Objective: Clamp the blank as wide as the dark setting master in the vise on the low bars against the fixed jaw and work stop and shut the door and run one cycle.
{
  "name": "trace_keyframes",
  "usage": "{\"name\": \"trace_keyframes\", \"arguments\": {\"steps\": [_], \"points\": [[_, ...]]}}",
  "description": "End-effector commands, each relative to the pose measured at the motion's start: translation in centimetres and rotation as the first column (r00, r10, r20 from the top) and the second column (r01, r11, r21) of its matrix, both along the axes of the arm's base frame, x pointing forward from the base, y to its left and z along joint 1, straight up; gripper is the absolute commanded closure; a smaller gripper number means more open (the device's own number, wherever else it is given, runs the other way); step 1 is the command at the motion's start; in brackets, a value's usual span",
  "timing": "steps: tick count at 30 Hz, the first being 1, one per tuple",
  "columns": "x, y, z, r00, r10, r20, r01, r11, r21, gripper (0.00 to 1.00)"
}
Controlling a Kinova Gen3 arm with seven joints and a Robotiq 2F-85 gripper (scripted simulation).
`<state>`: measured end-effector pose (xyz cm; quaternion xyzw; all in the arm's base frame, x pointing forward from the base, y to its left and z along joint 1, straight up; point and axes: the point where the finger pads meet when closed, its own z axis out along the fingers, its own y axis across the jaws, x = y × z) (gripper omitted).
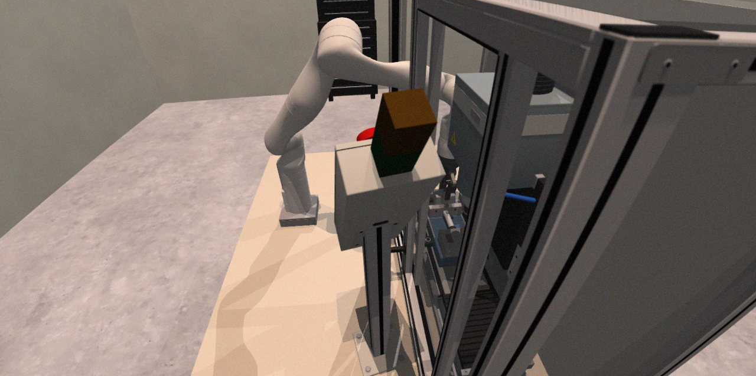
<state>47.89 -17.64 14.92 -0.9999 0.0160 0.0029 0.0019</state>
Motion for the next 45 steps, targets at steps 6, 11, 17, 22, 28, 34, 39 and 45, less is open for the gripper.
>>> {"name": "trace_keyframes", "arguments": {"steps": [6, 11, 17, 22, 28, 34, 39, 45], "points": [[0.36, 0.06, -0.11, 1.000, -0.006, 0.008, 0.006, 1.000, -0.001, 0.90], [0.36, 0.06, -0.11, 1.000, -0.006, 0.008, 0.006, 1.000, -0.001, 0.90], [0.52, 0.09, -0.19, 1.000, -0.006, 0.008, 0.006, 1.000, -0.001, 0.90], [0.52, 0.09, -0.19, 1.000, -0.006, 0.008, 0.006, 1.000, -0.001, 0.90], [0.52, 0.09, -0.19, 1.000, -0.006, 0.008, 0.006, 1.000, -0.001, 0.90], [0.68, 0.06, -0.18, 1.000, -0.006, 0.008, 0.006, 1.000, -0.001, 0.90], [0.68, 0.06, -0.18, 1.000, -0.006, 0.008, 0.006, 1.000, -0.001, 0.90], [0.68, 0.06, -0.18, 1.000, -0.006, 0.008, 0.006, 1.000, -0.001, 0.90]]}}
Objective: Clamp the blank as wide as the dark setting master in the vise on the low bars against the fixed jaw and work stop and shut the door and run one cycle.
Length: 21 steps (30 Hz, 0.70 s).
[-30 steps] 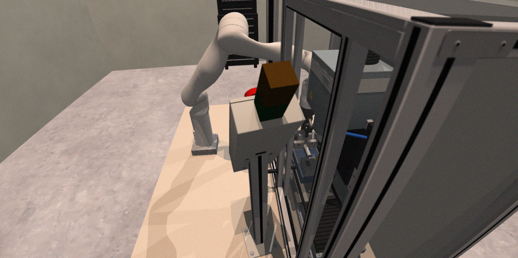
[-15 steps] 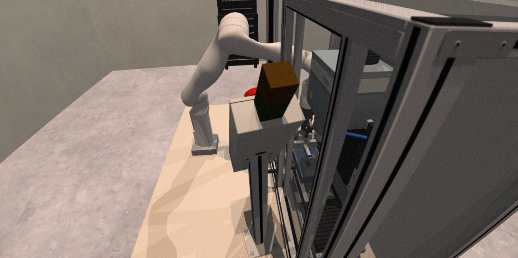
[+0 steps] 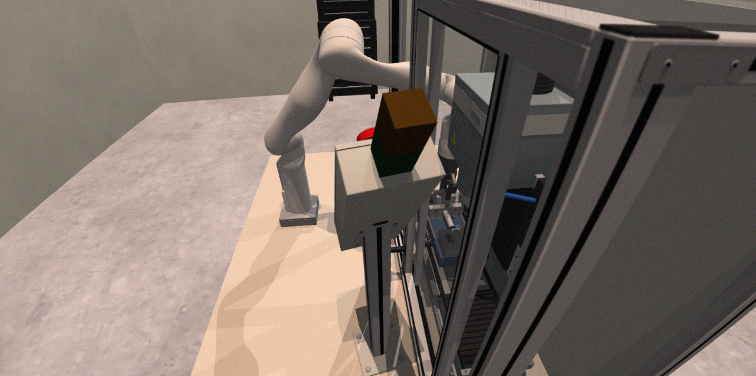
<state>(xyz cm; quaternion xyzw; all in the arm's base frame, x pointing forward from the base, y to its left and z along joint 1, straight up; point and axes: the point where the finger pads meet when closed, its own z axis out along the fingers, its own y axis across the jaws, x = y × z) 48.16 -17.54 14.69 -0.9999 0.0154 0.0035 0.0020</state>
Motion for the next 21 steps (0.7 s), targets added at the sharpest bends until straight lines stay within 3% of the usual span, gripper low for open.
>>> {"name": "trace_keyframes", "arguments": {"steps": [1, 21], "points": [[0.41, -0.03, 0.05, 1.000, -0.007, 0.009, 0.007, 1.000, -0.001, 0.90], [0.04, 0.00, -0.16, 1.000, -0.004, 0.007, 0.004, 1.000, -0.001, 0.90]]}}
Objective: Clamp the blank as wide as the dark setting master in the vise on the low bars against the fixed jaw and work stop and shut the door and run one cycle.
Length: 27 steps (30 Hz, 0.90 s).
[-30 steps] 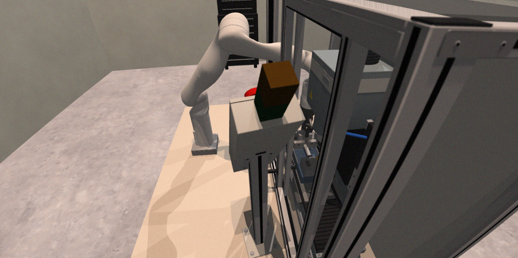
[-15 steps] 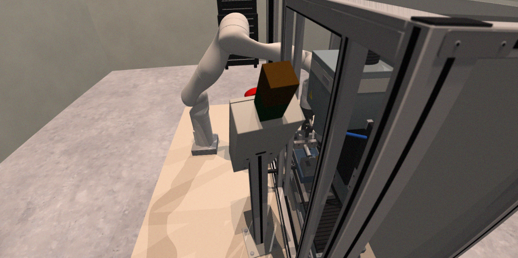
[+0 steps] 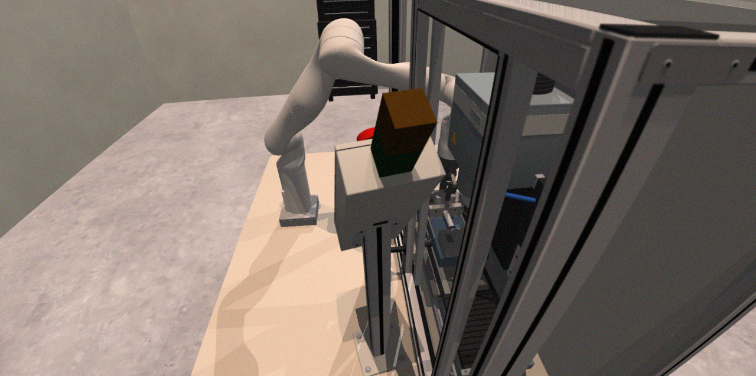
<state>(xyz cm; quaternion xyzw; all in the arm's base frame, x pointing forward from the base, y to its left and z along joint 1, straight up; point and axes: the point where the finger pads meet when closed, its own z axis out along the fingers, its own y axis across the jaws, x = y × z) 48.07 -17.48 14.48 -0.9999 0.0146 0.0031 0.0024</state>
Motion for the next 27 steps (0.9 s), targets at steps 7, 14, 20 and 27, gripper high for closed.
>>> {"name": "trace_keyframes", "arguments": {"steps": [7, 14, 20, 27], "points": [[0.18, -0.10, 0.03, 1.000, -0.009, 0.009, 0.009, 1.000, -0.002, 0.90], [0.18, -0.10, 0.03, 1.000, -0.009, 0.009, 0.009, 1.000, -0.002, 0.90], [0.25, -0.14, 0.00, 1.000, -0.009, 0.009, 0.009, 1.000, -0.002, 0.90], [0.25, -0.14, 0.00, 1.000, -0.009, 0.009, 0.009, 1.000, -0.002, 0.90]]}}
